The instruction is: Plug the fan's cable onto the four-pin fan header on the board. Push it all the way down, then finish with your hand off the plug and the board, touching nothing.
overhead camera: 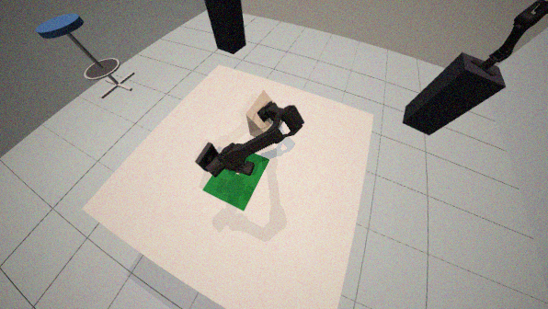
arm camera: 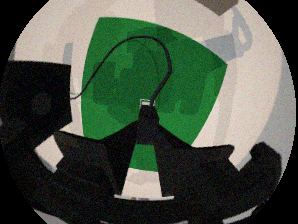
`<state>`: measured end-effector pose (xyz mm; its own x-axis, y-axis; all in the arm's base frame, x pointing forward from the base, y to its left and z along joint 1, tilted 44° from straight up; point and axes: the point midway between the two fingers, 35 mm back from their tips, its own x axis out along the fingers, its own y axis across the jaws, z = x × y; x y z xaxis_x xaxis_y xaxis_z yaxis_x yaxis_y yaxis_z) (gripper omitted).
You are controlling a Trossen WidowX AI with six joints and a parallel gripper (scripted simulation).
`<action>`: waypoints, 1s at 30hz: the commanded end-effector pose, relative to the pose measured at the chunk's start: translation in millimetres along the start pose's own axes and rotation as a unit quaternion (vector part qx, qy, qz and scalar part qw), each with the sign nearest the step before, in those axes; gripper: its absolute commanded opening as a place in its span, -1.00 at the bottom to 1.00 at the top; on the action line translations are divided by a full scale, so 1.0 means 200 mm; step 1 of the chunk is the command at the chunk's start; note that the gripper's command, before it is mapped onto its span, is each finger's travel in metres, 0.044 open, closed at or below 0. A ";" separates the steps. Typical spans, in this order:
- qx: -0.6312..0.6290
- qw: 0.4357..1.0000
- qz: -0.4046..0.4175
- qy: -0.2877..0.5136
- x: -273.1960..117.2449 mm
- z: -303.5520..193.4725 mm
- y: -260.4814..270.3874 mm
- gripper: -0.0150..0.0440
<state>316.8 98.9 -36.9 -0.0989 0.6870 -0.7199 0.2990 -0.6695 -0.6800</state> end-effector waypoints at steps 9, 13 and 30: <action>0.002 1.000 -0.002 0.001 0.04 0.00 0.00 -0.49; 0.002 1.000 -0.002 0.001 0.05 0.00 0.00 -0.49; 0.000 1.000 0.000 0.001 0.07 0.00 0.00 -0.14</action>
<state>315.5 108.5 -47.5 -0.0967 0.6882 -0.7190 0.2979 -0.6693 -0.6807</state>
